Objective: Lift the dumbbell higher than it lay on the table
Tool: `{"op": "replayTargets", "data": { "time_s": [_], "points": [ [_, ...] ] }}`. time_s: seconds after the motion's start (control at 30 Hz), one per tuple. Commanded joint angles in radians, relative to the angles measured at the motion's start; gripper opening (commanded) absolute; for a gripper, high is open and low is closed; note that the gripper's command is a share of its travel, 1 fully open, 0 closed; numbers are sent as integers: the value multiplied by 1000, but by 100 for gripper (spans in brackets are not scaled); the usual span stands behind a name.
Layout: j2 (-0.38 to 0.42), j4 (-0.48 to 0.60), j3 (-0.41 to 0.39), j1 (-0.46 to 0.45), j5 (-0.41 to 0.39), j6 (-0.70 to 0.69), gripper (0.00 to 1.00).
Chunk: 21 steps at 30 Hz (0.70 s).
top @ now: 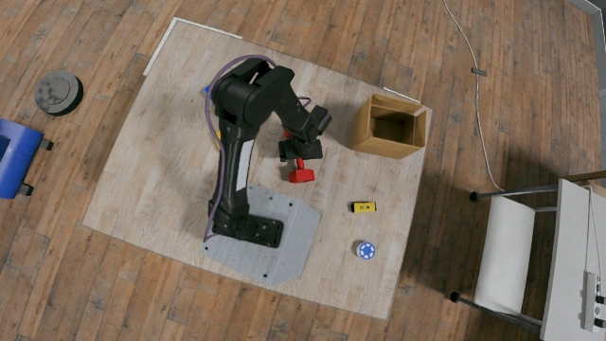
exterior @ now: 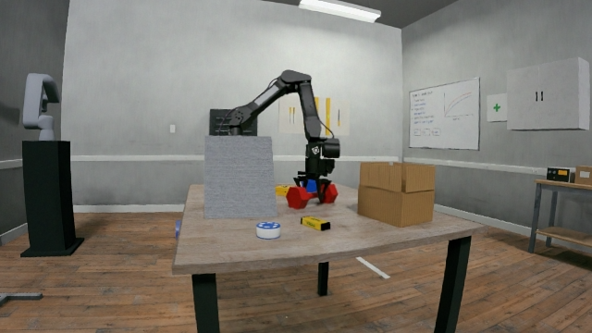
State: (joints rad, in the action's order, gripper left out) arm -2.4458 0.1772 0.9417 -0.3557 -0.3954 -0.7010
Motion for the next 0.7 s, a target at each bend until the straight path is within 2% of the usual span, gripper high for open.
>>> {"op": "replayTargets", "data": {
  "time_s": [0.0,0.53,0.57,0.67],
  "points": [
    [17,-15,31,-7,-15,9,100],
    [17,-15,31,-7,-15,9,100],
    [17,-15,31,-7,-15,9,0],
    [17,-15,31,-7,-15,9,0]
  ]
}}
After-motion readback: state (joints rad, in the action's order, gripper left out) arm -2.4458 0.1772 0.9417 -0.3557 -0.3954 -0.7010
